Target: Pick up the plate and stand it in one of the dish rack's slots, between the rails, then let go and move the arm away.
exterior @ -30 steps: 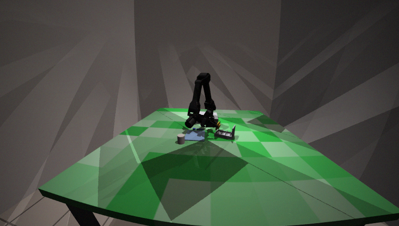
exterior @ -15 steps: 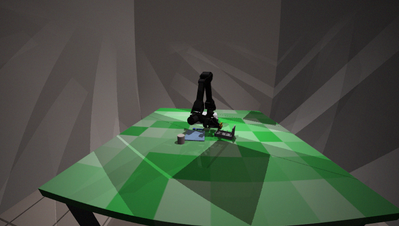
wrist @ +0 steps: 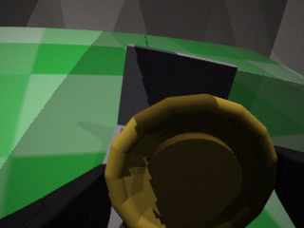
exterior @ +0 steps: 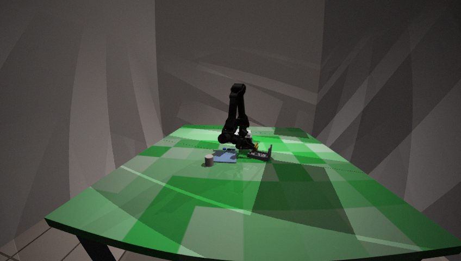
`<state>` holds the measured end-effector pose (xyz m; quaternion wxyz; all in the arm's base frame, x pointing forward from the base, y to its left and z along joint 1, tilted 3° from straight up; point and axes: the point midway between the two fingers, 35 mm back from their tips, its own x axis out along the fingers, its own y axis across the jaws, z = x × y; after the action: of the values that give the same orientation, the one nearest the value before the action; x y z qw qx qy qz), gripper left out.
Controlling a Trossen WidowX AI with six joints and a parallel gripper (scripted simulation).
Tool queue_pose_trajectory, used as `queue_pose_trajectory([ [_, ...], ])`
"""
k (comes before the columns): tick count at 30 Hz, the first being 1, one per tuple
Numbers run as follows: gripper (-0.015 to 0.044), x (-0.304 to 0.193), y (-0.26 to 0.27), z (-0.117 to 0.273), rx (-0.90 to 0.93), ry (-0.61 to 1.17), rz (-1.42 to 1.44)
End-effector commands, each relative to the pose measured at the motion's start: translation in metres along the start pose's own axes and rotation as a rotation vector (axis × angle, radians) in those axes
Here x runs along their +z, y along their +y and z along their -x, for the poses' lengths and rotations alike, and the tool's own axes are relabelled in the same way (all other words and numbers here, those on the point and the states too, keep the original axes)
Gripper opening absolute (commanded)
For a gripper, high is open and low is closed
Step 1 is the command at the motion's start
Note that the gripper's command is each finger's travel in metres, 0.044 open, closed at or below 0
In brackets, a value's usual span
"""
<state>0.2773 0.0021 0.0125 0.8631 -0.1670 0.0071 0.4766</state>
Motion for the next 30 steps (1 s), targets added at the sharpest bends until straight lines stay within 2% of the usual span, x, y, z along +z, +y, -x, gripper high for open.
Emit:
queue_pose_trajectory([
  [1, 0.0000, -0.0063, 0.0063, -0.0017, 0.006, 0.013, -0.007],
  [18, 0.0000, -0.0048, 0.0035, -0.0012, -0.001, 0.000, 0.008],
  [30, 0.0315, -0.0053, 0.0040, -0.0012, -0.001, 0.002, 0.007],
])
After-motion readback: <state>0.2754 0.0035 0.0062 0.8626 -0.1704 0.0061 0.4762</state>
